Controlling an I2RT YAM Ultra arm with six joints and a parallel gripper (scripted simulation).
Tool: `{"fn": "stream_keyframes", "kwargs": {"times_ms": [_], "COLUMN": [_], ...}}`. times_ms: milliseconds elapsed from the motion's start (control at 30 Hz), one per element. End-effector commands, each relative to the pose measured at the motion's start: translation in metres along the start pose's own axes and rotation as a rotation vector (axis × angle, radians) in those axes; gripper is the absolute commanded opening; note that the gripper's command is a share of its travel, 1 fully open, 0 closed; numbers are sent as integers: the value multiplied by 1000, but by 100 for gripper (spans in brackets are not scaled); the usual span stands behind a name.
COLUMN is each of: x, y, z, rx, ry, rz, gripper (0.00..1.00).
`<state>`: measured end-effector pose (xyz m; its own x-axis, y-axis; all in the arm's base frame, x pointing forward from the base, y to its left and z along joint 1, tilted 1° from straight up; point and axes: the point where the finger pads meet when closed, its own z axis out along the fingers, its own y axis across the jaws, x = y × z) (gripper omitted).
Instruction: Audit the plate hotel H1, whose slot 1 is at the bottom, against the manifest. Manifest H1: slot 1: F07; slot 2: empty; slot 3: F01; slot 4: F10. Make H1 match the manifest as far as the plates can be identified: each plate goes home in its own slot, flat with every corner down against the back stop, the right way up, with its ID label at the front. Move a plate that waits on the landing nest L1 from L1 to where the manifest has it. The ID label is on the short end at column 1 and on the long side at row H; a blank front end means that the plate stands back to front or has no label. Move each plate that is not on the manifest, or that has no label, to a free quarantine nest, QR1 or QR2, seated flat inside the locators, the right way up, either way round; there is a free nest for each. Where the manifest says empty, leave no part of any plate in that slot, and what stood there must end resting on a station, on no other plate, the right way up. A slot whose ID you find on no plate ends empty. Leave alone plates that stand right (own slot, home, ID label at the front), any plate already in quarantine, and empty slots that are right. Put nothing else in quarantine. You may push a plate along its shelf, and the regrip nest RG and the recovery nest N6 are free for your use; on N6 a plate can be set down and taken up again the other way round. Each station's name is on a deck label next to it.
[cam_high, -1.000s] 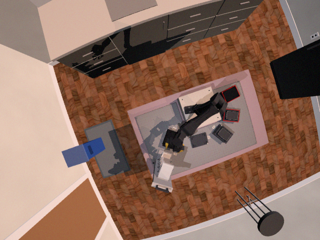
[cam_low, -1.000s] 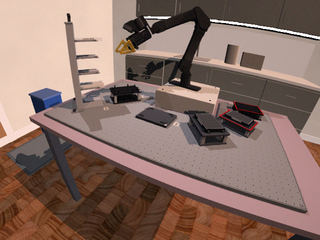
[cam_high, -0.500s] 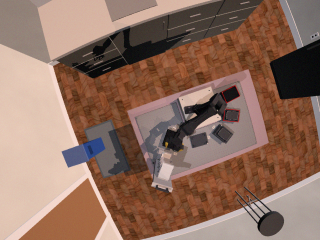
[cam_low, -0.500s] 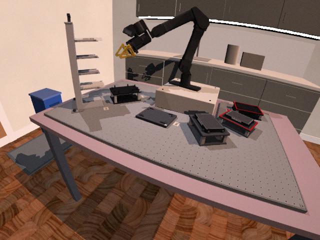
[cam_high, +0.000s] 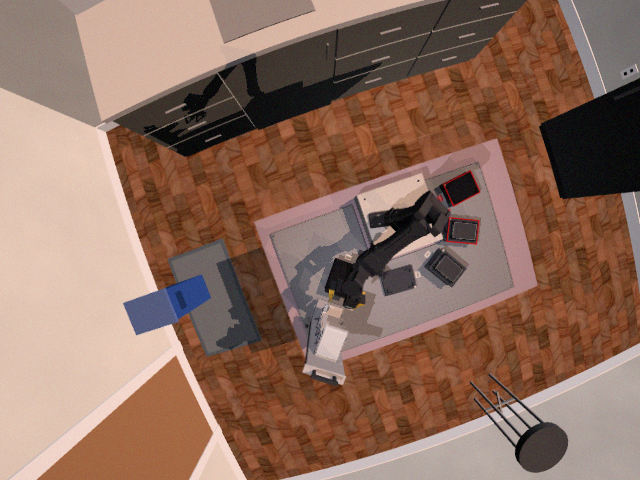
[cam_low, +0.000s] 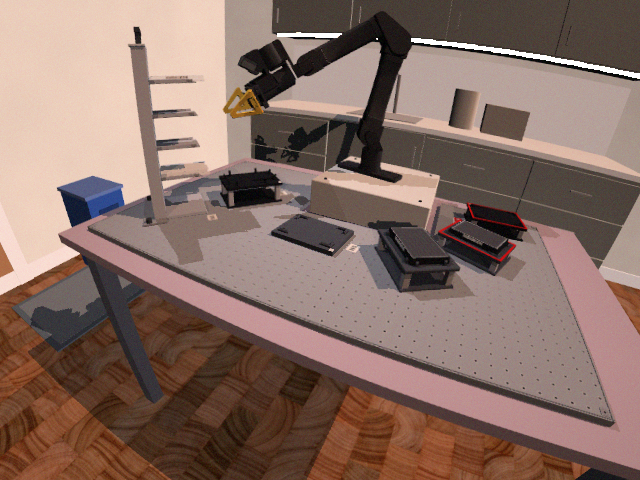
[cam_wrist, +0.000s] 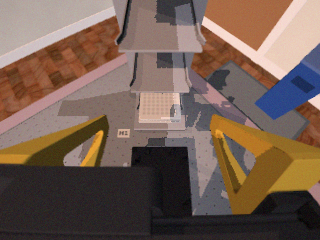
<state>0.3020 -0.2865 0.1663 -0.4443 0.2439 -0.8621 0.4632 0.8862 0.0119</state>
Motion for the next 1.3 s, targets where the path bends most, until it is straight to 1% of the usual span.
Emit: {"fn": "stream_keyframes", "kwargs": {"times_ms": [0,133,1267], "x": [-8,-10,-10], "y": [-1,-1,-1], "z": [2,7,7], "rx": [5,5,5], "ry": [-17,-17,-17], "rz": [-2,-2,-2], "gripper": [100,100,100]}}
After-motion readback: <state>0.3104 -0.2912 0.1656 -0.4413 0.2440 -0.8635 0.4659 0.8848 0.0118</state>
